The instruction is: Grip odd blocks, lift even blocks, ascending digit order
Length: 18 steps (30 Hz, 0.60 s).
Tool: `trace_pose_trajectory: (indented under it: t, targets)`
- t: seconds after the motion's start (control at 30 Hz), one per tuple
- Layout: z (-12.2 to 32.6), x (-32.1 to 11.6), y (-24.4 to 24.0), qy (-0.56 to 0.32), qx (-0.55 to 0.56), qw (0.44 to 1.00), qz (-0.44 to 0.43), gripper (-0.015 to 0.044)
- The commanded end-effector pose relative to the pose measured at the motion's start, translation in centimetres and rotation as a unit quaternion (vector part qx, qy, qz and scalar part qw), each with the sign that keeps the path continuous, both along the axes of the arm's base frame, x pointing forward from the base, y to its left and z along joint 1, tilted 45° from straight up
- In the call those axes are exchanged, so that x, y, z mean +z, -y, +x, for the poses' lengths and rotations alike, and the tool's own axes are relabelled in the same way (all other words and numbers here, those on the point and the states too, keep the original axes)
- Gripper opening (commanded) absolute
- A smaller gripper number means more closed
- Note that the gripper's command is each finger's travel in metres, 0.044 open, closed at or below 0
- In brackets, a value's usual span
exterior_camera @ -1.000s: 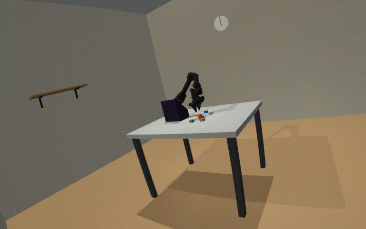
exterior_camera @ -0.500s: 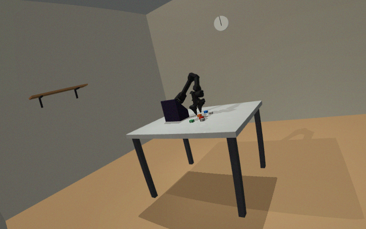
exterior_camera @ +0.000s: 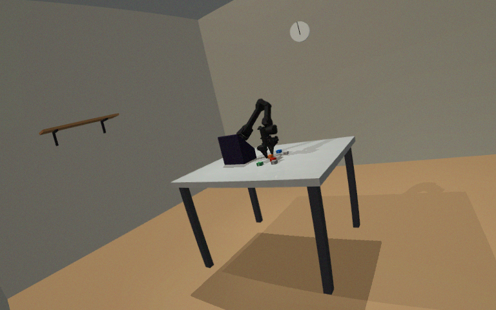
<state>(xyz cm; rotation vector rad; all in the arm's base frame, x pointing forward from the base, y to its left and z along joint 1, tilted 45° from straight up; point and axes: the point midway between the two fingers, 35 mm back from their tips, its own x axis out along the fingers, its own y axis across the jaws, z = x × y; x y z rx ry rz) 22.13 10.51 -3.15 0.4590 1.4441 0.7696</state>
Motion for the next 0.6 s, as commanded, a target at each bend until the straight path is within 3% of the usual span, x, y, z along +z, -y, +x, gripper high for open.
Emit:
trace_pose_trajectory:
  t: [0.0,0.23,0.57]
  targets:
    - [-0.1,-0.06,-0.11,-0.003,-0.002,1.0,0.002,0.0295]
    - [-0.1,-0.06,-0.11,-0.003,-0.002,1.0,0.002,0.012]
    - [-0.1,-0.06,-0.11,-0.003,-0.002,1.0,0.002,0.012]
